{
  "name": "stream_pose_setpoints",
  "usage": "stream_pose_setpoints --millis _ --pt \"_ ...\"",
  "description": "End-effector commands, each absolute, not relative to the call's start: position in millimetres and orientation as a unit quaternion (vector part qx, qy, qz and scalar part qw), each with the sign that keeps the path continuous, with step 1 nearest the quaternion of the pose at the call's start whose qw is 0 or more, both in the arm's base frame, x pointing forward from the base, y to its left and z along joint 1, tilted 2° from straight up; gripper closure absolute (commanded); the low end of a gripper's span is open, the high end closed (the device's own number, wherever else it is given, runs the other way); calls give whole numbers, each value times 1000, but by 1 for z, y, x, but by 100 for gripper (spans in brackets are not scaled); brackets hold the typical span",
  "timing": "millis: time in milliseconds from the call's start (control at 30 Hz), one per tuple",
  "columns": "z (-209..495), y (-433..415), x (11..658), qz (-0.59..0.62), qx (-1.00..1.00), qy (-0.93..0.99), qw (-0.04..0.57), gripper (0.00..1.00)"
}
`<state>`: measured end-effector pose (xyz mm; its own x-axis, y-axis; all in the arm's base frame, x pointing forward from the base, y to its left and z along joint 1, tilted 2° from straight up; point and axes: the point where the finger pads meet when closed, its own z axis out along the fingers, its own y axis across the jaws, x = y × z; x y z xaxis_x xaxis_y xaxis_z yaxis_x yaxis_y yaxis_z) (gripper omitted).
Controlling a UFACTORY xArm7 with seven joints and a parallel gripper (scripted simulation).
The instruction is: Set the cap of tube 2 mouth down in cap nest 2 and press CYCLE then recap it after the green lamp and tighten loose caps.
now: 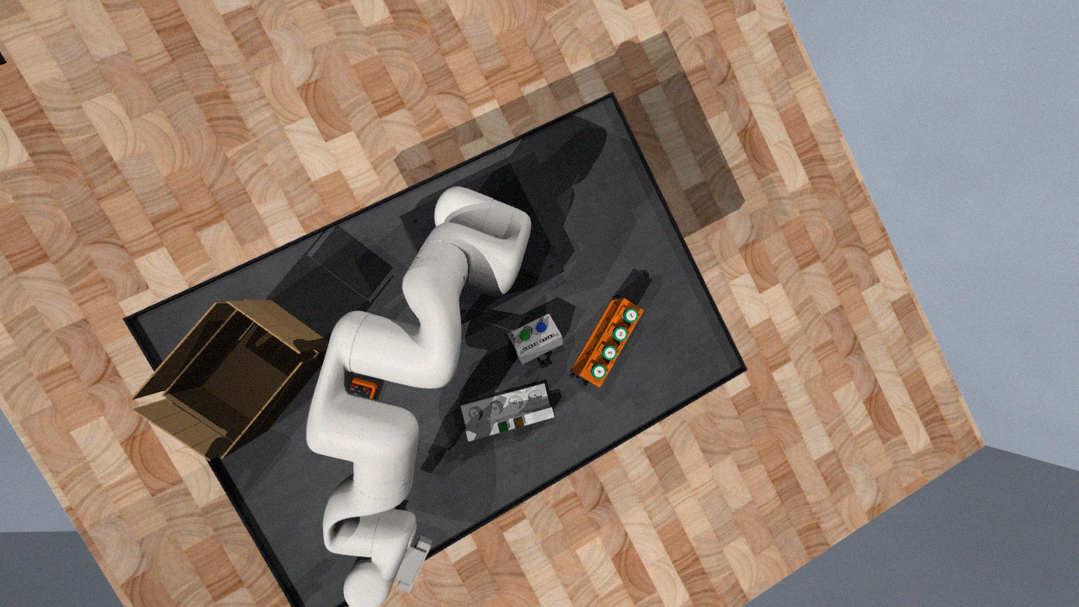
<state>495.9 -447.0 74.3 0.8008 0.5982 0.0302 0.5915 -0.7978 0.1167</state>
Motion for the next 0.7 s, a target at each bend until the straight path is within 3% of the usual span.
stream_pose_setpoints --millis 0,667 --pt "77 -448 497 34 947 314 53 54" --pt "87 -406 514 28 927 371 55 54"
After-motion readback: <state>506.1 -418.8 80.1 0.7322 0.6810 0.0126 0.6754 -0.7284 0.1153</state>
